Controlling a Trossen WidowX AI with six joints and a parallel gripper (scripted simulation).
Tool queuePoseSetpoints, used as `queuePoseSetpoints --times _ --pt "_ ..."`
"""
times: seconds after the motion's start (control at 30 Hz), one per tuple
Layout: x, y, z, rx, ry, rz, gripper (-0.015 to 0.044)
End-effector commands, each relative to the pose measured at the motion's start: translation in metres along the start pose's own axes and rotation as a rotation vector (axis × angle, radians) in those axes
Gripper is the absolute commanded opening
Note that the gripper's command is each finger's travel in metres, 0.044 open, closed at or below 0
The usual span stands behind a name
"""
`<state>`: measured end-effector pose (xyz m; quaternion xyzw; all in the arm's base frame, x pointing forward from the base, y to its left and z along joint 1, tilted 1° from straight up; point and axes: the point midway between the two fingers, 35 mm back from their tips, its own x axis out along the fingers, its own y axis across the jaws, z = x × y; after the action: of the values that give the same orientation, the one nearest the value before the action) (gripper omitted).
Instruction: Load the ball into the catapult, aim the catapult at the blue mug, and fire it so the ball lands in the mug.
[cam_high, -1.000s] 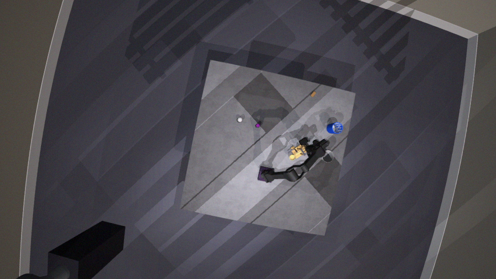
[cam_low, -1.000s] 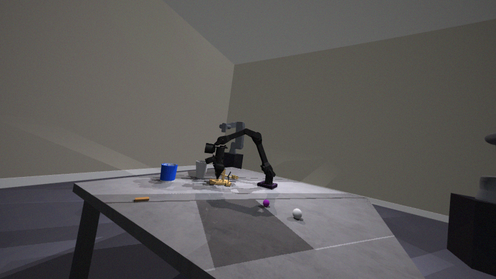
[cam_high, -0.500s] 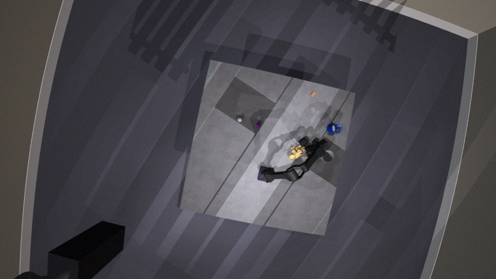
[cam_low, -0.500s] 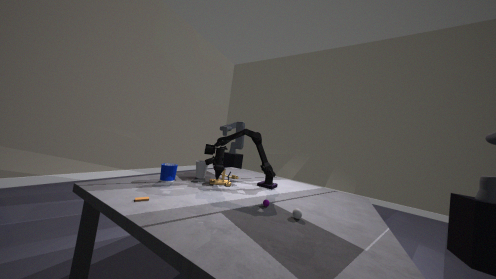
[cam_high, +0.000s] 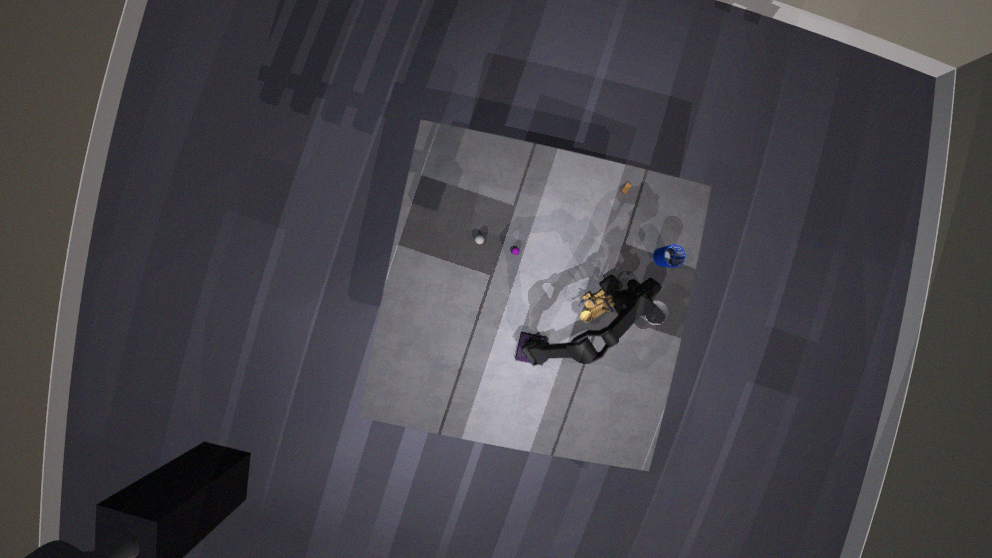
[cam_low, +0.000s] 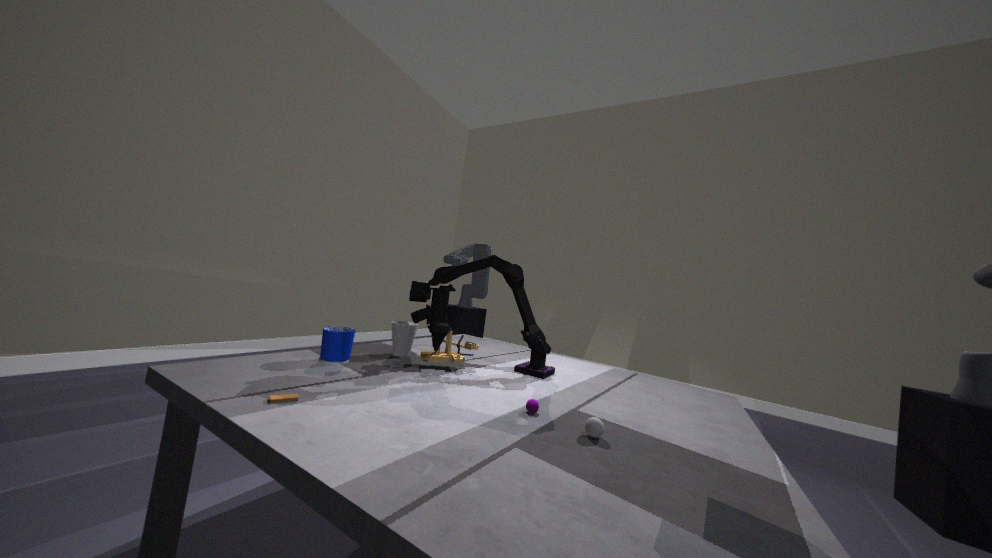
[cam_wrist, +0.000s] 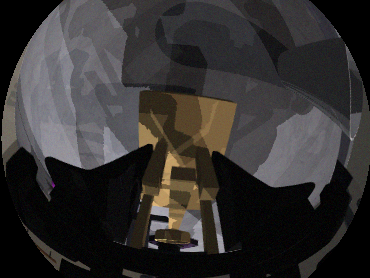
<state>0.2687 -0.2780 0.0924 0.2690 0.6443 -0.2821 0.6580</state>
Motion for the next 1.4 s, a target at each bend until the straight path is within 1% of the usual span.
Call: queuePoseSetpoints --times 0.0,1.1,1.3,1.37 --pt "-0.023 0.0 0.001 0.001 -0.025 0.0 0.0" --pt "0.028 0.0 0.005 0.004 -0.028 0.001 0.0" --pt "0.026 0.0 0.003 0.001 -0.014 0.0 0.0" --pt "0.026 0.0 0.003 0.001 -0.014 0.0 0.0053"
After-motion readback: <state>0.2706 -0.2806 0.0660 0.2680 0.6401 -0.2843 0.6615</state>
